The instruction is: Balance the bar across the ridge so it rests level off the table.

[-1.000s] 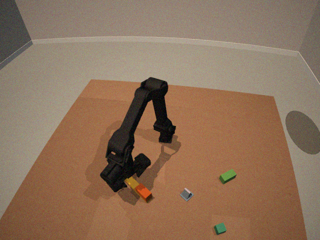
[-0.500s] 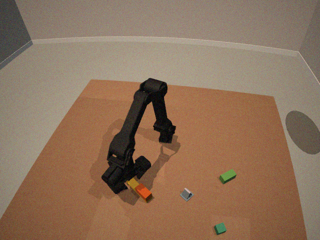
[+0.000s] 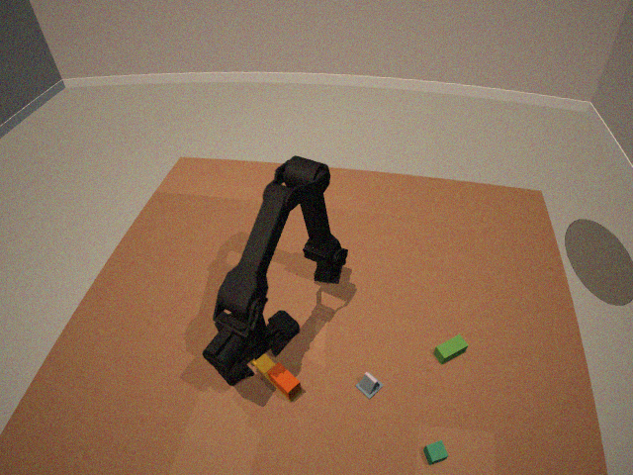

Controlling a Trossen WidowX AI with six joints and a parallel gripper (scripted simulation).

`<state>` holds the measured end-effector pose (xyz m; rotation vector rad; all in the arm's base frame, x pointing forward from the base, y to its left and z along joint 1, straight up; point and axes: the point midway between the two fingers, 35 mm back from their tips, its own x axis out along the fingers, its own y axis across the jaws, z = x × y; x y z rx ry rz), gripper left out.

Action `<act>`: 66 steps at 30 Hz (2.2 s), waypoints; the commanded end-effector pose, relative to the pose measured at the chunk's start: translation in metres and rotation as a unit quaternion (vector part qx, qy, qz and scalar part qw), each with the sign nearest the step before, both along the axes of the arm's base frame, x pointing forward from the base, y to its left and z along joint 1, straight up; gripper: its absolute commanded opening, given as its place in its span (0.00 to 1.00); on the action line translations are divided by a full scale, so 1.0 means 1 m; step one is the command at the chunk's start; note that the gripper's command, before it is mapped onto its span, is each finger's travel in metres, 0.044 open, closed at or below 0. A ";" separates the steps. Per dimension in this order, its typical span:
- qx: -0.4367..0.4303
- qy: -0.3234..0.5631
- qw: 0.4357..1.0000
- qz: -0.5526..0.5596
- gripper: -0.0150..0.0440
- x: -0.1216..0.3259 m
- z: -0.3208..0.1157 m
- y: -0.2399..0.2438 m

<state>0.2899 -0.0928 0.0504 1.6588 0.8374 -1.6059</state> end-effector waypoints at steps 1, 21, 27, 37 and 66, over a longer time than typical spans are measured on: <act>-0.002 0.004 1.000 0.002 0.79 -0.002 -0.002 0.000; 0.000 0.001 1.000 0.000 0.40 0.000 -0.001 0.000; 0.000 0.001 1.000 0.000 0.25 0.001 0.011 0.000; -0.001 0.002 1.000 0.001 0.25 0.002 0.036 -0.001; -0.002 0.004 1.000 0.023 0.25 -0.002 0.095 0.006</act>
